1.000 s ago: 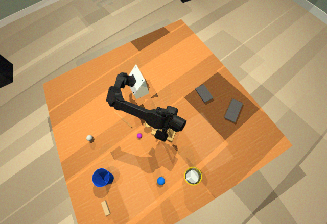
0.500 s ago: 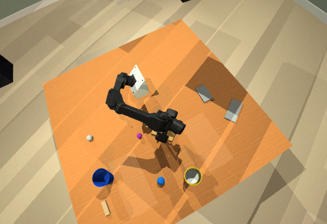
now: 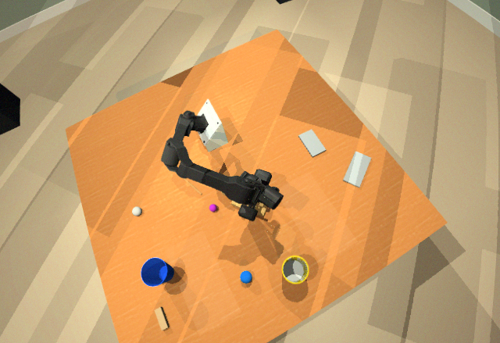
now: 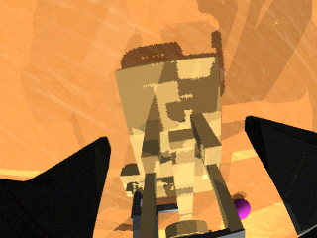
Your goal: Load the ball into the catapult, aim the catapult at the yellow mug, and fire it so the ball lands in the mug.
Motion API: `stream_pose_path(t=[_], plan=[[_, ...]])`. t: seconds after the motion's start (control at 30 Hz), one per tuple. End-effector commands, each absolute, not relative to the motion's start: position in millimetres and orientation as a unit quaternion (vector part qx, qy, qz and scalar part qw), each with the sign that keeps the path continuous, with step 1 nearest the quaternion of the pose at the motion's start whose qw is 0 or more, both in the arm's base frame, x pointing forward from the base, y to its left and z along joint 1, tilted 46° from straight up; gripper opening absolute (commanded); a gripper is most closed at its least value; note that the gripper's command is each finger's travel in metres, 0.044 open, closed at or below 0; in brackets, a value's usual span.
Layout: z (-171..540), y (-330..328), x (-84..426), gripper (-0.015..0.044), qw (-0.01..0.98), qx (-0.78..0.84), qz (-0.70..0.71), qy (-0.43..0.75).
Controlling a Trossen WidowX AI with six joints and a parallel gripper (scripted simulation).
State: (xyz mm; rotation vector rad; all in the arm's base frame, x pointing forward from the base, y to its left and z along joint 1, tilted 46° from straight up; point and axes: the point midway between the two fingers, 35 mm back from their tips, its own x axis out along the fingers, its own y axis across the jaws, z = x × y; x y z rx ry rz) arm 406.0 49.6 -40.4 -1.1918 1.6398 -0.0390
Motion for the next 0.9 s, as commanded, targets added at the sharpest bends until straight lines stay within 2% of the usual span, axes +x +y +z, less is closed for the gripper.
stream_pose_path(t=[0.0,0.4,0.8,0.87], plan=[[-46.7,42.2,405.7,0.044,0.526,-0.501,-0.017,0.687],[-56.0,32.2,405.7,0.044,0.525,-0.501,-0.018,0.687],[-53.7,35.2,406.2,0.0125,0.528,-0.499,-0.017,0.687],[-53.7,35.2,406.2,0.0112,0.528,-0.499,-0.017,0.687]])
